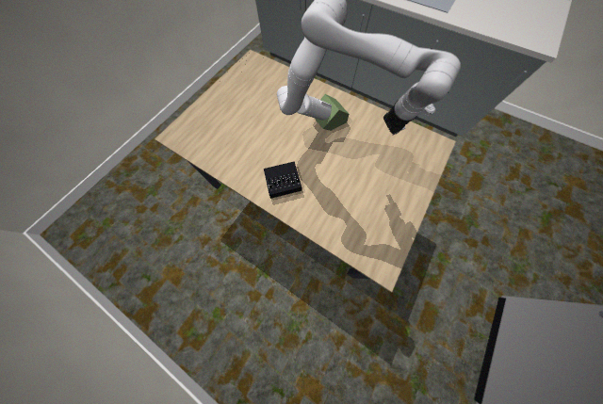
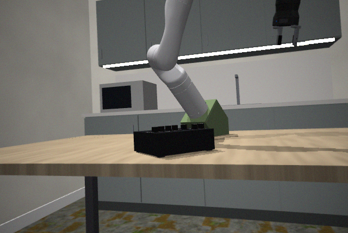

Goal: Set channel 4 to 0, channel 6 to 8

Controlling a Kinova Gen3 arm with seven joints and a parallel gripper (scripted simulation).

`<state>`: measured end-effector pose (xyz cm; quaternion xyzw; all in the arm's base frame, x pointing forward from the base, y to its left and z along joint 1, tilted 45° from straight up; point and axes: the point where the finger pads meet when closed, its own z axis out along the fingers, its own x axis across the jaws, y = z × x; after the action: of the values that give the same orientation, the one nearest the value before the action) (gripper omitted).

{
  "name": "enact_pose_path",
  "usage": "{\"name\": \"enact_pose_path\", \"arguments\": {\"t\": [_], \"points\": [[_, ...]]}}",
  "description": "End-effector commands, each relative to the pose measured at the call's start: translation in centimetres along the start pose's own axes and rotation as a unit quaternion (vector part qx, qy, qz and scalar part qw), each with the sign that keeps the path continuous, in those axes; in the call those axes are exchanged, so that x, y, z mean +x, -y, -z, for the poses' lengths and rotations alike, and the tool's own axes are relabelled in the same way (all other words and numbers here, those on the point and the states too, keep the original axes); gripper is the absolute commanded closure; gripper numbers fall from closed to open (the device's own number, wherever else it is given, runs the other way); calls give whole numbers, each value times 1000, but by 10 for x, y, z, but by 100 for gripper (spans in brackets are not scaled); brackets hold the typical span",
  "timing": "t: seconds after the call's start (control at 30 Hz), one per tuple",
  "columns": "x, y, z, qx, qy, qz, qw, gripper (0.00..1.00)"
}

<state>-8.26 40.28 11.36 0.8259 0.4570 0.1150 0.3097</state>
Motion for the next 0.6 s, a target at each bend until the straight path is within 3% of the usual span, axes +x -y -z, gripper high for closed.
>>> {"name": "enact_pose_path", "arguments": {"t": [0.0,0.57], "points": [[0,0,1,1,-1,0,1000,0],[0,0,1,1,-1,0,1000,0]]}}
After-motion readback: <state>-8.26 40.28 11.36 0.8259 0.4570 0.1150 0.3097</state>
